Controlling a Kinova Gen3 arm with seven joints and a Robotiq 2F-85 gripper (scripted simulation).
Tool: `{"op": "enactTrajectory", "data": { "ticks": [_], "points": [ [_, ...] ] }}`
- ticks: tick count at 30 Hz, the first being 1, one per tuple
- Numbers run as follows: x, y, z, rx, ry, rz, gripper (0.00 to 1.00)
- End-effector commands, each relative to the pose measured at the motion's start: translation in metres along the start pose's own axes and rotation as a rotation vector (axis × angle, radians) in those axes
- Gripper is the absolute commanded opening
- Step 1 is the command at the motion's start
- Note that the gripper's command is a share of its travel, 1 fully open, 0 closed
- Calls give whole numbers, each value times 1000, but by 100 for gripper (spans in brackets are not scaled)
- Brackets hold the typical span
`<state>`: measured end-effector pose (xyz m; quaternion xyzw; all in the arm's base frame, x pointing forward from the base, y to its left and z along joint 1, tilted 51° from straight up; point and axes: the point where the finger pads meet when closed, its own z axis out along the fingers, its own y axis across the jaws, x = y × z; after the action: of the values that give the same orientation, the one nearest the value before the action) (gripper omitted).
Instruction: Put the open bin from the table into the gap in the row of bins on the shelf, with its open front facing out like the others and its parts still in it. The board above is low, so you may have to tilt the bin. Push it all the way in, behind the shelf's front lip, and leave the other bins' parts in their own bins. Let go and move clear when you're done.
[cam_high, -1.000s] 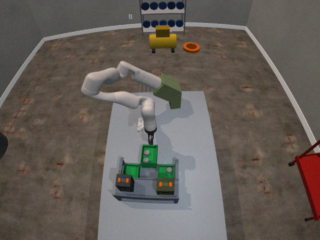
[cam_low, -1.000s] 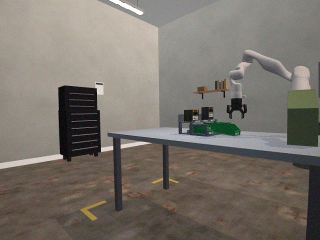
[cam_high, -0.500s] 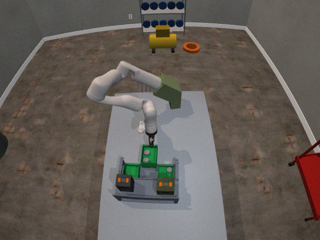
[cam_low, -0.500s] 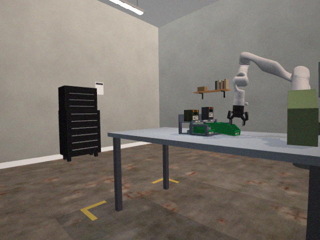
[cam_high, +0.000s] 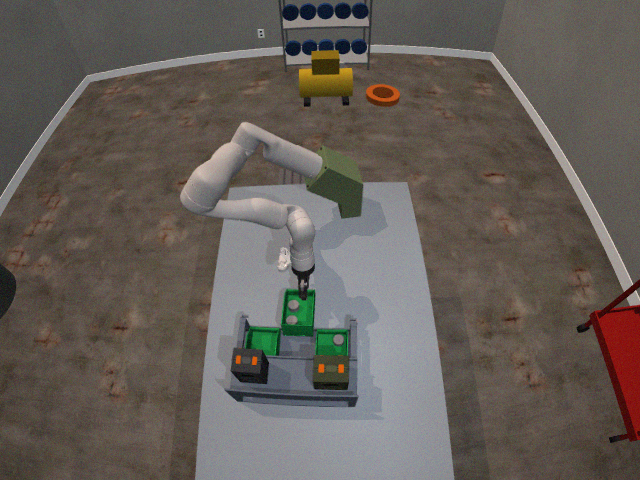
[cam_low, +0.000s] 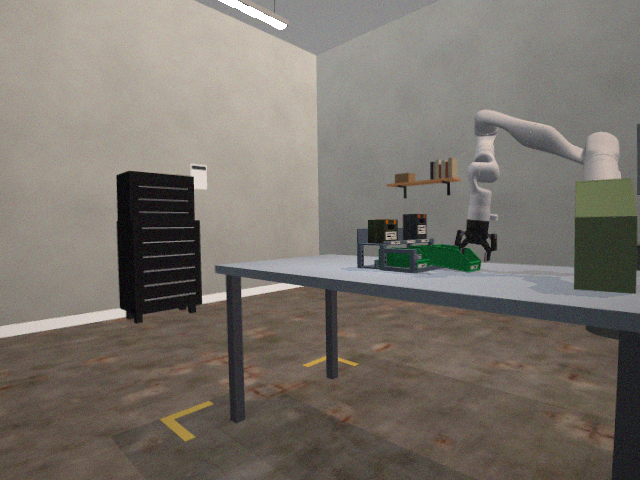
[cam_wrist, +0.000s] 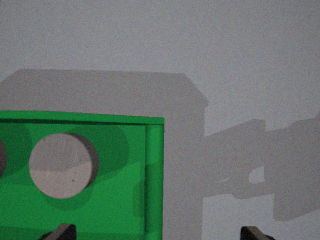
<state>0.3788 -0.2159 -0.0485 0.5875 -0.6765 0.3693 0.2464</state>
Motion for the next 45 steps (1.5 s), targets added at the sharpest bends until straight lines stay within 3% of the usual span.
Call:
{"op": "enactTrajectory", "data": {
  "ticks": [1,45],
  "points": [
    [-1,0,1,2,-1,0,100],
    [-1,-3,-15,2,-1,0,100]
  ]
}}
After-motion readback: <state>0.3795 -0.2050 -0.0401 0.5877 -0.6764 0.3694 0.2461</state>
